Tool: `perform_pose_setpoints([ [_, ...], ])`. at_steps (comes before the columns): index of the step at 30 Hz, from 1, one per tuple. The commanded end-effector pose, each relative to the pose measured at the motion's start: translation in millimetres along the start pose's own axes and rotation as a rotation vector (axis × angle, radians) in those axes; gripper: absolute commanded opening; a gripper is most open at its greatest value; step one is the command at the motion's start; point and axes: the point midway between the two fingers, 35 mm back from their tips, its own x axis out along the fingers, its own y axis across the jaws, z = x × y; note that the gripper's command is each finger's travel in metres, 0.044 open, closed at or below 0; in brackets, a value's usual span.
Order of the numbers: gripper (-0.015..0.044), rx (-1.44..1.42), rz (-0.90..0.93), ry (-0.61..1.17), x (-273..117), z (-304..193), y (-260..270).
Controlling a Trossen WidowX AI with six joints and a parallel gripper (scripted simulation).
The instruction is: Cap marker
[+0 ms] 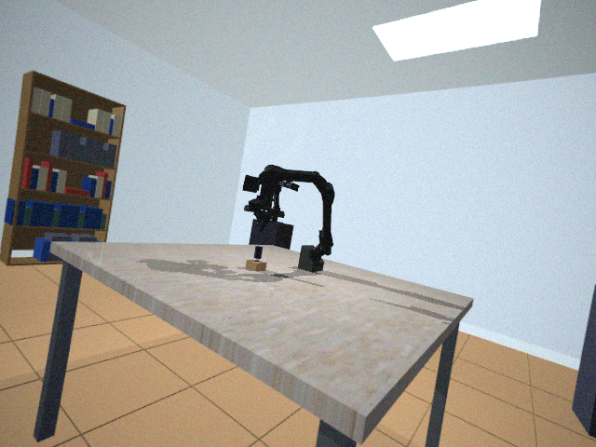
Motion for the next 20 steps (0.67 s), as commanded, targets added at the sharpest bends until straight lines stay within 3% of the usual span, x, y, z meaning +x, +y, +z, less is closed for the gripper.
perform_pose_setpoints([
  [1, 0.0, -0.004, -0.004, 0.002, -25.6, -2.9, 1.3],
  [3, 0.0, -0.004, -0.004, 0.002, -25.6, -2.9, 1.3],
  [20, 0.044, -0.004, -0.004, 0.002, -25.6, -2.9, 1.3],
])
